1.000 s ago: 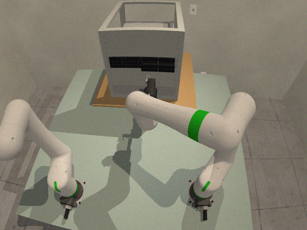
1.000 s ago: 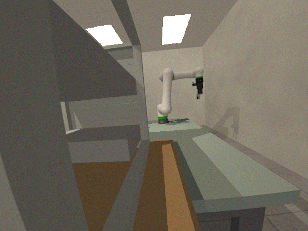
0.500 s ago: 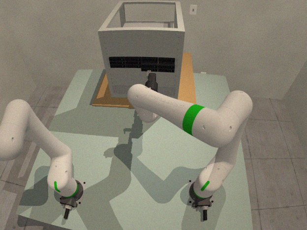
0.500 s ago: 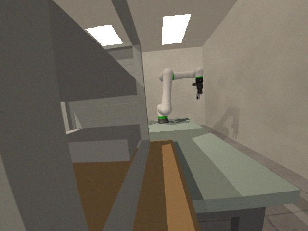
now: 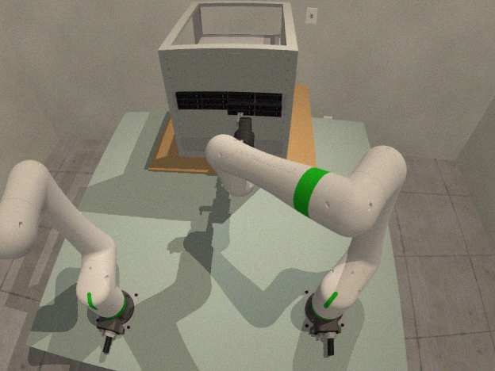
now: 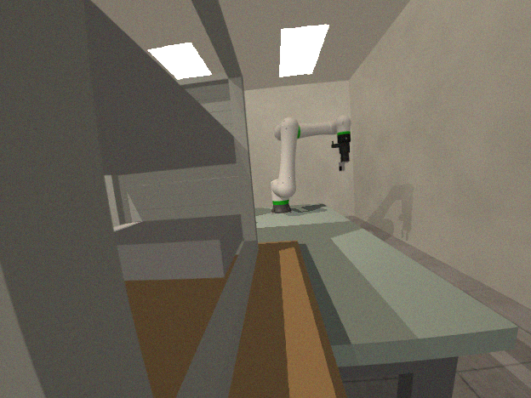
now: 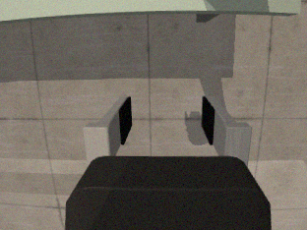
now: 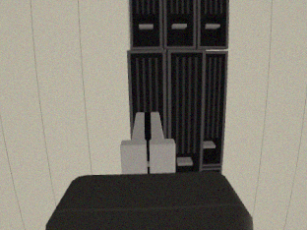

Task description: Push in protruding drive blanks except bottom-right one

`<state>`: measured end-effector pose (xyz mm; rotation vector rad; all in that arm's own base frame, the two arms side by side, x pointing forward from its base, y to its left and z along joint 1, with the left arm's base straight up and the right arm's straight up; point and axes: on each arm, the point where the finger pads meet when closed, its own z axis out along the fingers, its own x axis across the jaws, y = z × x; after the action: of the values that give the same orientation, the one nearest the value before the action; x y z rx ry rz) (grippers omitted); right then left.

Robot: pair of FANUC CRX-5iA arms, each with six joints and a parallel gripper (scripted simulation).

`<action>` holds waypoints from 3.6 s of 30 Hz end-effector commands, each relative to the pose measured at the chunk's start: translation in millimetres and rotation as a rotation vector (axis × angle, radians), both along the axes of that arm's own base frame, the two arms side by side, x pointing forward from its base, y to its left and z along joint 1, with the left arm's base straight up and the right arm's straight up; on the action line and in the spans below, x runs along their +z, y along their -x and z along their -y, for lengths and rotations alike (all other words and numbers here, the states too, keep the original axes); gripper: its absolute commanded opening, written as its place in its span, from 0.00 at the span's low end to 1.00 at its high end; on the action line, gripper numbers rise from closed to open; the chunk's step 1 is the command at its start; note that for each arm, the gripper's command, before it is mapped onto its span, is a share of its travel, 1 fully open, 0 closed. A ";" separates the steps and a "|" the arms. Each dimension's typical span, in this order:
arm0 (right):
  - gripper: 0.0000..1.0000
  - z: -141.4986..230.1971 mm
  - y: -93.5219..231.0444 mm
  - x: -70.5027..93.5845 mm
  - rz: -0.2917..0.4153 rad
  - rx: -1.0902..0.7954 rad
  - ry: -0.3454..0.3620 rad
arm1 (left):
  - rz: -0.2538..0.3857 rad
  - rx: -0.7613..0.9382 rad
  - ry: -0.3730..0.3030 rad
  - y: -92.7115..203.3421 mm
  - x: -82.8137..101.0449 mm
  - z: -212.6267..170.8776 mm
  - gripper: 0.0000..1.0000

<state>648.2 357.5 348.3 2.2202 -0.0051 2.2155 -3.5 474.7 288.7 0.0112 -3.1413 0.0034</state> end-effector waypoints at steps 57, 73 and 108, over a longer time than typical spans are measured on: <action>0.00 0.2 -20.1 2.0 0.002 0.000 -0.001 | 0.000 0.000 -0.002 -0.2 1.0 -0.3 1.00; 0.00 0.2 -30.1 2.0 0.002 0.000 -0.001 | 0.000 0.000 -0.002 -0.2 1.0 -0.3 1.00; 0.00 0.2 -36.1 2.0 0.002 0.000 -0.001 | 0.000 0.000 -0.002 -0.2 1.0 -0.3 1.00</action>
<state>684.2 357.3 348.5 2.2204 -0.0051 2.2154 -3.5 474.7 288.7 0.0112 -3.1413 0.0034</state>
